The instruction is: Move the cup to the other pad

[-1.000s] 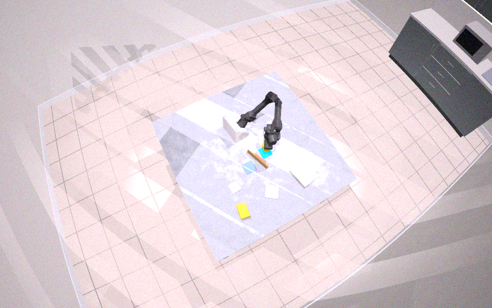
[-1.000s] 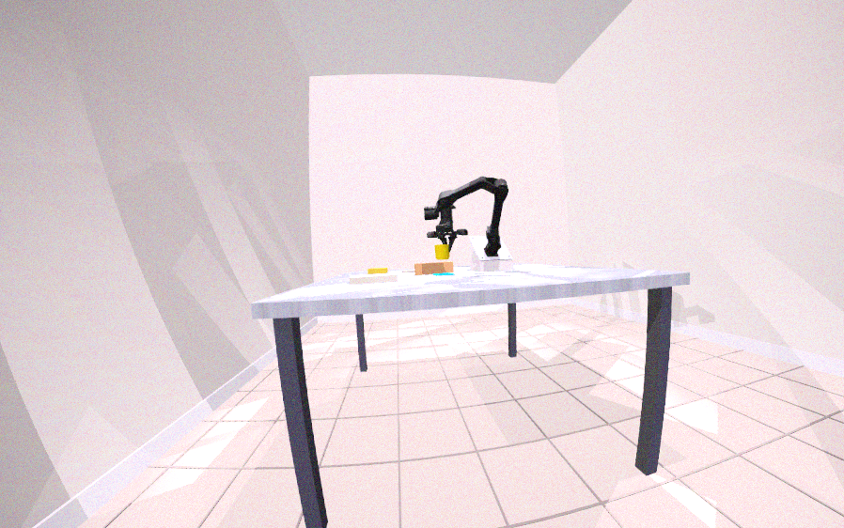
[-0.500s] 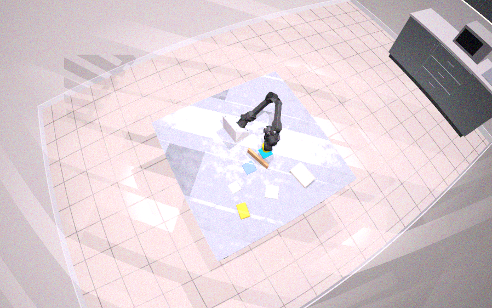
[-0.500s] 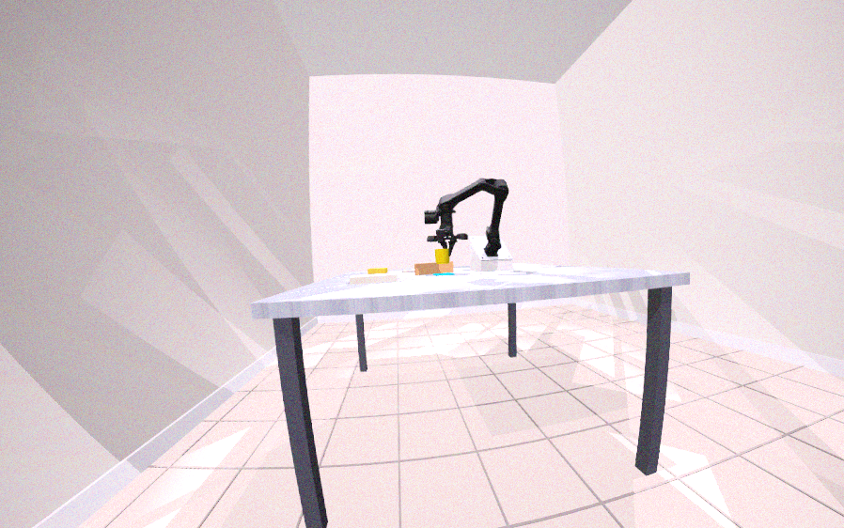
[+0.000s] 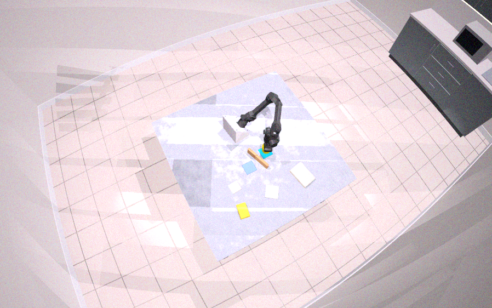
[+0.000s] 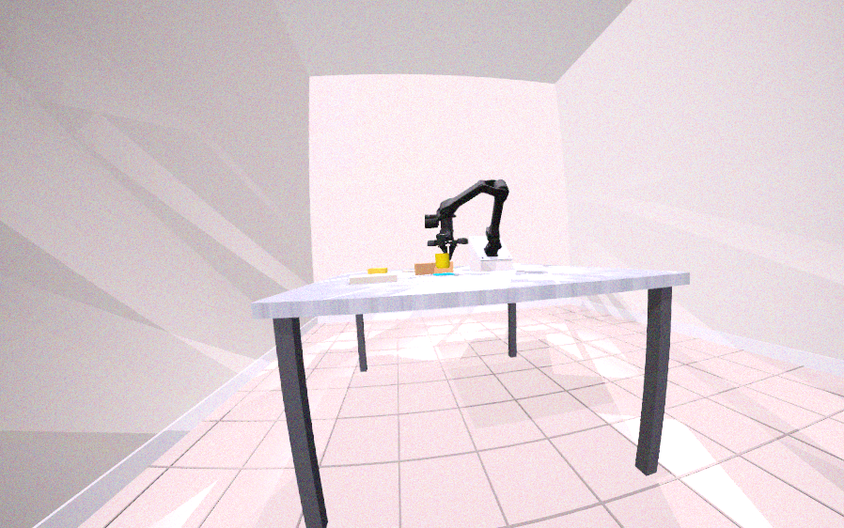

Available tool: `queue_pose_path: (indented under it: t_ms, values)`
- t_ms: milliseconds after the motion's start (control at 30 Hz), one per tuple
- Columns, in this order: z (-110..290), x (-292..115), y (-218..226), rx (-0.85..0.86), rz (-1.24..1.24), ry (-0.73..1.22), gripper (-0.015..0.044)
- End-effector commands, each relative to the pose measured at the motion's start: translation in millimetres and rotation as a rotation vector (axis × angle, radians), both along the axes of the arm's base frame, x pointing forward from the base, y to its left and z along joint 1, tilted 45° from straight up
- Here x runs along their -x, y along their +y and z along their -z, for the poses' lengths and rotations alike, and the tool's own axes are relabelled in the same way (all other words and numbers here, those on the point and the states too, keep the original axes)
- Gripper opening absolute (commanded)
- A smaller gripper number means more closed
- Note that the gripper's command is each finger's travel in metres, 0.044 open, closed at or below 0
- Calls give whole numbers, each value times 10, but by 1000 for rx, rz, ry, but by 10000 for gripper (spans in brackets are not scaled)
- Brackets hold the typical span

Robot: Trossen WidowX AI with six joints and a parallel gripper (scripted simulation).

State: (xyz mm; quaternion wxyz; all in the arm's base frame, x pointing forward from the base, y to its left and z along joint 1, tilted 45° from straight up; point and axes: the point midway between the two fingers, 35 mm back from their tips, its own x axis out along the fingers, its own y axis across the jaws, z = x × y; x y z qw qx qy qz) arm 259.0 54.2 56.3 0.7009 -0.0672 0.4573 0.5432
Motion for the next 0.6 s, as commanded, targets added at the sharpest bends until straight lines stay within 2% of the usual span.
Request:
queue_pose_path:
  t_ms: [0, 567]
  values:
    - [50, 11, 49, -3, 5, 5, 0]
    - [144, 19, 160, -3, -1, 1, 0]
